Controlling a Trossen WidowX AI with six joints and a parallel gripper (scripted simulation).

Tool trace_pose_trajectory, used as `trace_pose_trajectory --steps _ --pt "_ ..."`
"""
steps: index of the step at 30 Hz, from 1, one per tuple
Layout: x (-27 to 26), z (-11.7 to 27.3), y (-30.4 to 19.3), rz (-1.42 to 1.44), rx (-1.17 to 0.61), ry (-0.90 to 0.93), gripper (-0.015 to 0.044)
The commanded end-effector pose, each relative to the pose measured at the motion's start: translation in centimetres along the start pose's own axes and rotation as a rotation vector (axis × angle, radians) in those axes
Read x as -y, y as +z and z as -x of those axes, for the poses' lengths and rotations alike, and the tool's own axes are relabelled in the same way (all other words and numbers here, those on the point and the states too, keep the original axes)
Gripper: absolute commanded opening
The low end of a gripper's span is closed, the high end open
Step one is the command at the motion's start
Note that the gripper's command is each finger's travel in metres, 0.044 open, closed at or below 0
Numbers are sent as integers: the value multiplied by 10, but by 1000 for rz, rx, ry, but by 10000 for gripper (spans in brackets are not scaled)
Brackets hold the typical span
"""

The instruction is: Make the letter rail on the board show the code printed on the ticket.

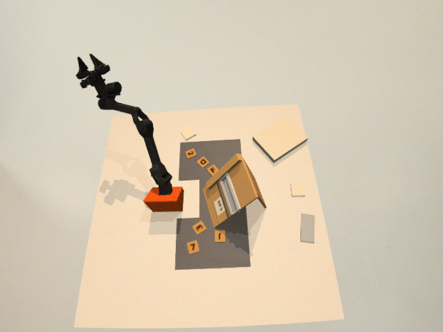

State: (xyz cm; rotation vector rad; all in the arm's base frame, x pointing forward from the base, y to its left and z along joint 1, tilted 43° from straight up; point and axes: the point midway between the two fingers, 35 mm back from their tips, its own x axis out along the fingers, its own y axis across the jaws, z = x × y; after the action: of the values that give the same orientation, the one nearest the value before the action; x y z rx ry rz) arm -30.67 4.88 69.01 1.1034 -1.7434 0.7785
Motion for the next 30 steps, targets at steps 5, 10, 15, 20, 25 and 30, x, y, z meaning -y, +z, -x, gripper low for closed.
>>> trace_pose_trajectory --steps 5,10,15,20,25,30 --pt "-3 7 -20 11 -12 24 440" --pt "-16 23 -50 50 -22 108 440" --pt "-28 40 -81 94 -38 200 440" --pt "-35 60 -114 138 -64 290 440" --pt "-37 81 -148 182 -98 378 440" --pt "-35 103 -183 226 -141 464 440"
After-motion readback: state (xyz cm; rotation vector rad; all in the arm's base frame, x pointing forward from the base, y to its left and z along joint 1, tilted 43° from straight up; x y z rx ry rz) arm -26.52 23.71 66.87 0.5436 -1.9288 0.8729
